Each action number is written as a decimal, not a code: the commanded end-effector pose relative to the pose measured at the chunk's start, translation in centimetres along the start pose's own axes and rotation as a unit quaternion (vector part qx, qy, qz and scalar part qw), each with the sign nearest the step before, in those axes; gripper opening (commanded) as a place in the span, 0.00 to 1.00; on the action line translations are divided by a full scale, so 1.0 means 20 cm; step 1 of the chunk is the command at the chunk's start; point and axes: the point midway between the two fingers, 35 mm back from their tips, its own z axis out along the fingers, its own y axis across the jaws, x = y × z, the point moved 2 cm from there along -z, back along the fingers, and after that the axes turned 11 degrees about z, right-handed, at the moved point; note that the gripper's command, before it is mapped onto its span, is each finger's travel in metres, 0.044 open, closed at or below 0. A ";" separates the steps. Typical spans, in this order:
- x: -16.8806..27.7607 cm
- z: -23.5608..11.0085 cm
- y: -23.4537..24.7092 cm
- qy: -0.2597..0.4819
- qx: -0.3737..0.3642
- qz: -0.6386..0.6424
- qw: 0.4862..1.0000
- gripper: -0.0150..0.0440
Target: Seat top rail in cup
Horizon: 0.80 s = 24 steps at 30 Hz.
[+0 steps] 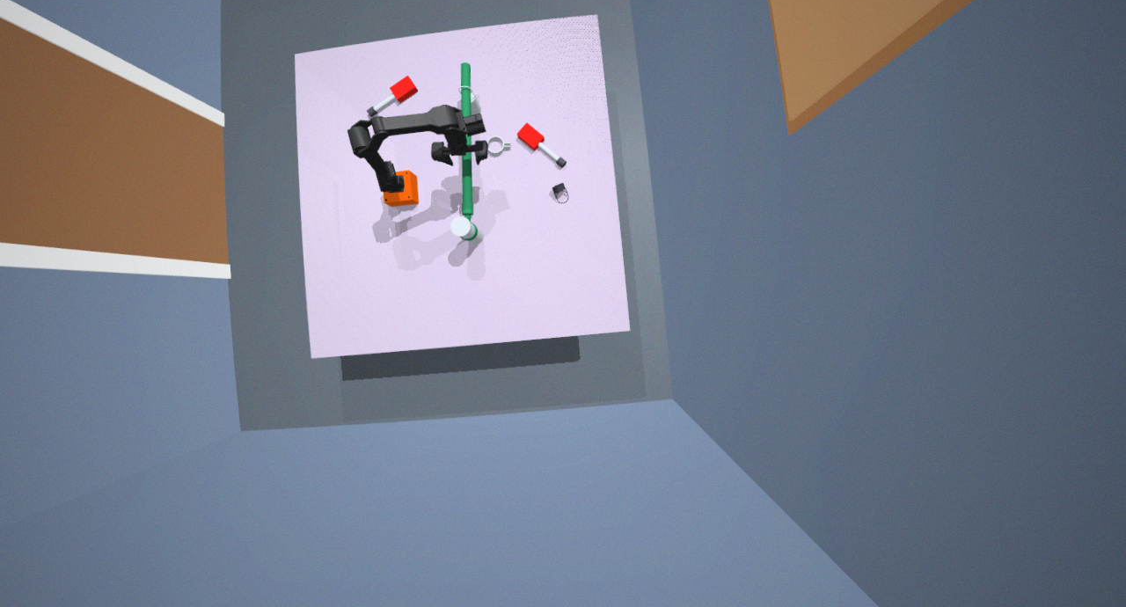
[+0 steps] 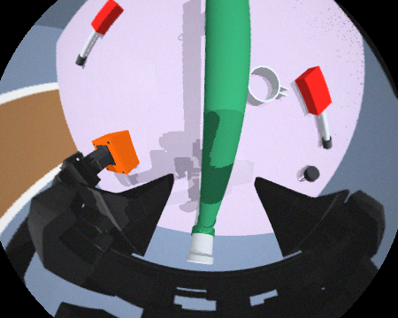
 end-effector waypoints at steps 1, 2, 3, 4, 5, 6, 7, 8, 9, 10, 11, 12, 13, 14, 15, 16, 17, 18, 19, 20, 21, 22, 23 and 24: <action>0.00 -0.05 0.00 0.000 0.000 0.001 1.000 1.00; 0.00 -0.08 0.00 0.000 0.000 0.001 1.000 1.00; 0.01 -0.12 0.00 0.000 0.000 0.001 1.000 1.00; 0.01 -0.16 0.01 -0.001 0.000 0.001 1.000 1.00; 0.01 -0.20 0.01 -0.001 0.000 0.001 1.000 1.00; 0.01 -0.23 0.02 -0.001 0.000 0.001 1.000 1.00; 0.01 -0.24 0.02 -0.001 0.000 0.001 1.000 1.00; 0.01 -0.24 0.02 -0.001 0.000 0.001 1.000 1.00; 0.01 -0.24 0.02 -0.001 0.000 0.001 1.000 1.00; 0.01 -0.24 0.02 -0.001 0.000 0.001 1.000 1.00; 0.01 -0.24 0.02 -0.001 0.000 0.001 1.000 1.00; 0.01 -0.24 0.02 -0.001 0.000 0.001 1.000 1.00; 0.01 -0.24 0.02 -0.001 0.000 0.001 1.000 1.00; 0.01 -0.24 0.02 -0.001 0.000 0.001 1.000 1.00; 0.01 -0.24 0.02 -0.001 0.000 0.001 1.000 1.00; 0.01 -0.24 0.02 -0.001 0.000 0.001 1.000 1.00; 0.01 -0.24 0.02 -0.001 0.000 0.001 1.000 1.00; 0.01 -0.24 0.02 -0.001 0.000 0.001 1.000 1.00; 0.01 -0.24 0.02 -0.001 0.000 0.001 1.000 1.00; 0.01 -0.24 0.02 -0.001 0.000 0.001 1.000 1.00; 0.01 -0.24 0.02 -0.001 0.000 0.001 1.000 1.00; 0.01 -0.24 0.02 -0.001 0.000 0.001 1.000 1.00; 0.01 -0.24 0.02 -0.001 0.000 0.001 1.000 1.00; 0.01 -0.24 0.02 -0.001 0.000 0.001 1.000 1.00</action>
